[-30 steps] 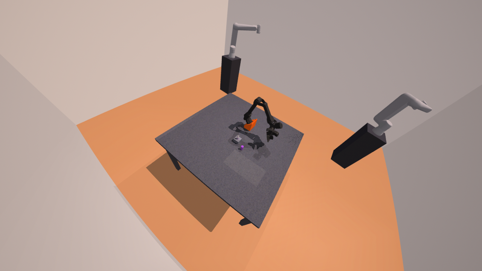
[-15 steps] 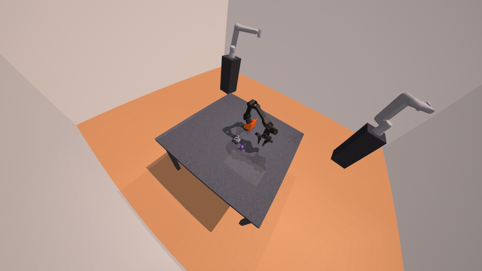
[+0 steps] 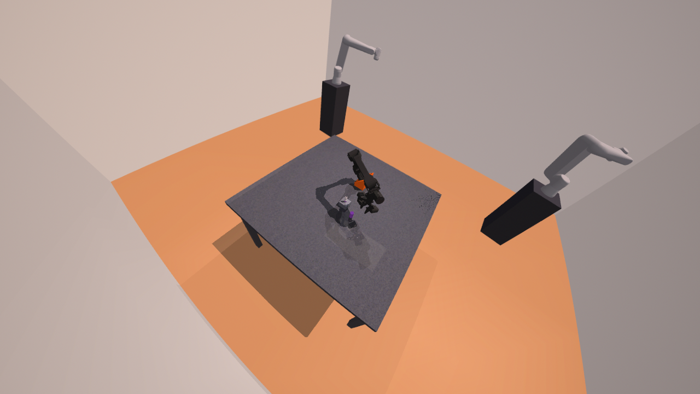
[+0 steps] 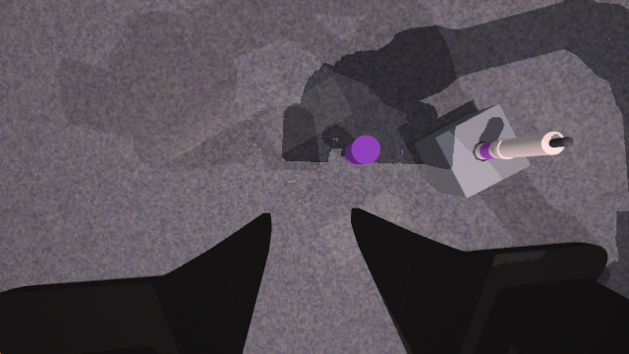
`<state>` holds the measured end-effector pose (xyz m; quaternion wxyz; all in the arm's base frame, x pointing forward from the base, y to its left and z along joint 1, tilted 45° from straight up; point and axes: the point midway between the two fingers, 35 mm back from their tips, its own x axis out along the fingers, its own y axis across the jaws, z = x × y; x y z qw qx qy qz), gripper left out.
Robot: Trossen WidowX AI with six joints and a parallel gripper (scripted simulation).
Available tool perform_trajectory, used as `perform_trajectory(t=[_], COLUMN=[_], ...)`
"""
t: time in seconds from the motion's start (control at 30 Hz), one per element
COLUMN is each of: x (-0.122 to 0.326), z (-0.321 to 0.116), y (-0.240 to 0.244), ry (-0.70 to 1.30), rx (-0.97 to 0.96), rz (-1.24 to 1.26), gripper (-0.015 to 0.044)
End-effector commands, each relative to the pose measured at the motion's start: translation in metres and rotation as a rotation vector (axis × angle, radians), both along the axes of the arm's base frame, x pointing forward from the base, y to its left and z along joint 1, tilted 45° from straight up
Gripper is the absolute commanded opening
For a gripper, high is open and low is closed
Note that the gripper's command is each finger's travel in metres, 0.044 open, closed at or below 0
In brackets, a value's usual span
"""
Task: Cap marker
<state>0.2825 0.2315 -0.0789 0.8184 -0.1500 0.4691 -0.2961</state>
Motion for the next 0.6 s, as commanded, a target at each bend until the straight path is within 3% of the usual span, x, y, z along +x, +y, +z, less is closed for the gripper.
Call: perform_trajectory(t=[0.0, 0.4, 0.57], x=[0.032, 0.036, 0.04], z=[0.043, 0.049, 0.025], y=[-0.038, -0.045, -0.068], ry=[-0.195, -0.231, -0.232], rx=[0.136, 0.145, 0.144], rz=[-0.557, -0.652, -0.652], gripper=[0.0241, 0.0241, 0.0241])
